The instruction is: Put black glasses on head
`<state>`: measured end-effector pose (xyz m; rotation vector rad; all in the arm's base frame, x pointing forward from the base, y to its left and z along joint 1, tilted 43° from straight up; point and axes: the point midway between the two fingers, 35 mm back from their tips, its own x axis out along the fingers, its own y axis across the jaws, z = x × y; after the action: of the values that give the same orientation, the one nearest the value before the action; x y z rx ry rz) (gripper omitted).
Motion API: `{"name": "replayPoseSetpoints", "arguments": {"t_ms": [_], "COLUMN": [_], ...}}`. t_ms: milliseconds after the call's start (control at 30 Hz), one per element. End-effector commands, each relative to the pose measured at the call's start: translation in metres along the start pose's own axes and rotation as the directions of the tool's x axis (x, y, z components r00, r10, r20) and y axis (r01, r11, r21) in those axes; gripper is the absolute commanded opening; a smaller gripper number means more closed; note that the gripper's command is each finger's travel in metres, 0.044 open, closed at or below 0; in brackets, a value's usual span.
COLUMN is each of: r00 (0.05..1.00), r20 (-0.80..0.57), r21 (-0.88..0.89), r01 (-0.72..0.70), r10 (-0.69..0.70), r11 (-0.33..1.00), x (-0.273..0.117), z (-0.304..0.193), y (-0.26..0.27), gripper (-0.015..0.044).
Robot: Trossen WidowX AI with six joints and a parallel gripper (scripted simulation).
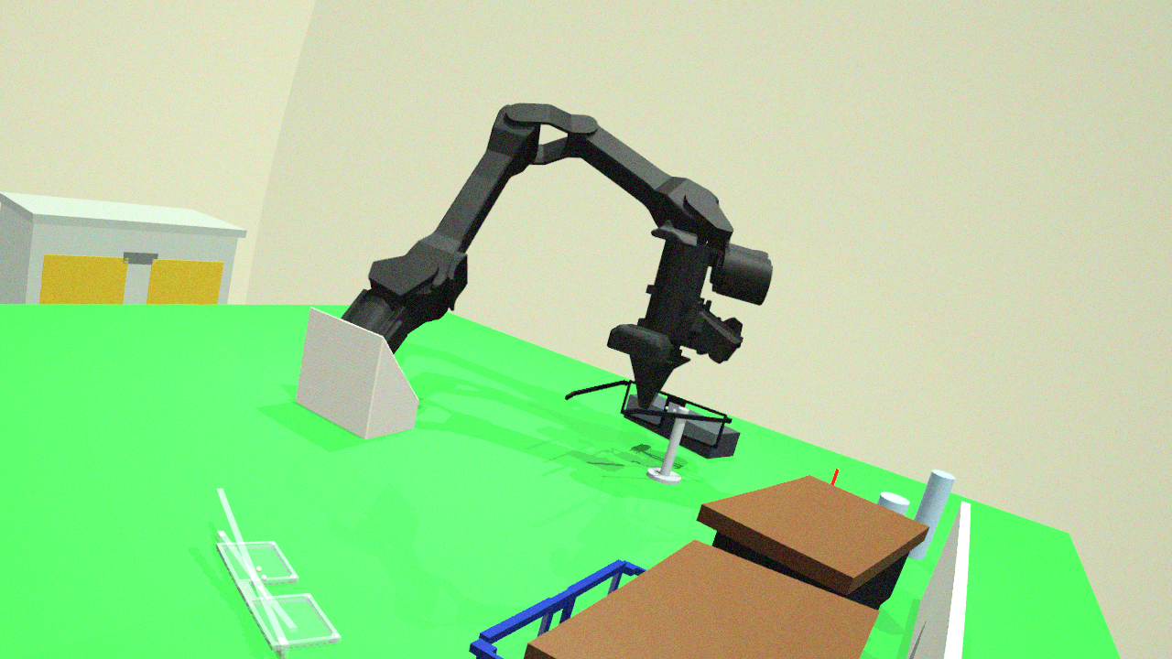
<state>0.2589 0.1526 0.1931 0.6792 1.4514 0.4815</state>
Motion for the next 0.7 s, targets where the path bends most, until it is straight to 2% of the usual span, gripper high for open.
{"name": "replayPoseSetpoints", "arguments": {"t_ms": [0, 667], "r00": [1.000, 1.000], "r20": [0.007, 0.007], "r21": [-0.005, -0.005], "r01": [-0.003, -0.004], "r10": [0.003, 0.004], "r11": [1.000, 1.000], "x": [-0.002, -0.002], "z": [-0.003, -0.017], "y": [0.004, 0.012], "gripper": [0.0000, 0.0000]}}
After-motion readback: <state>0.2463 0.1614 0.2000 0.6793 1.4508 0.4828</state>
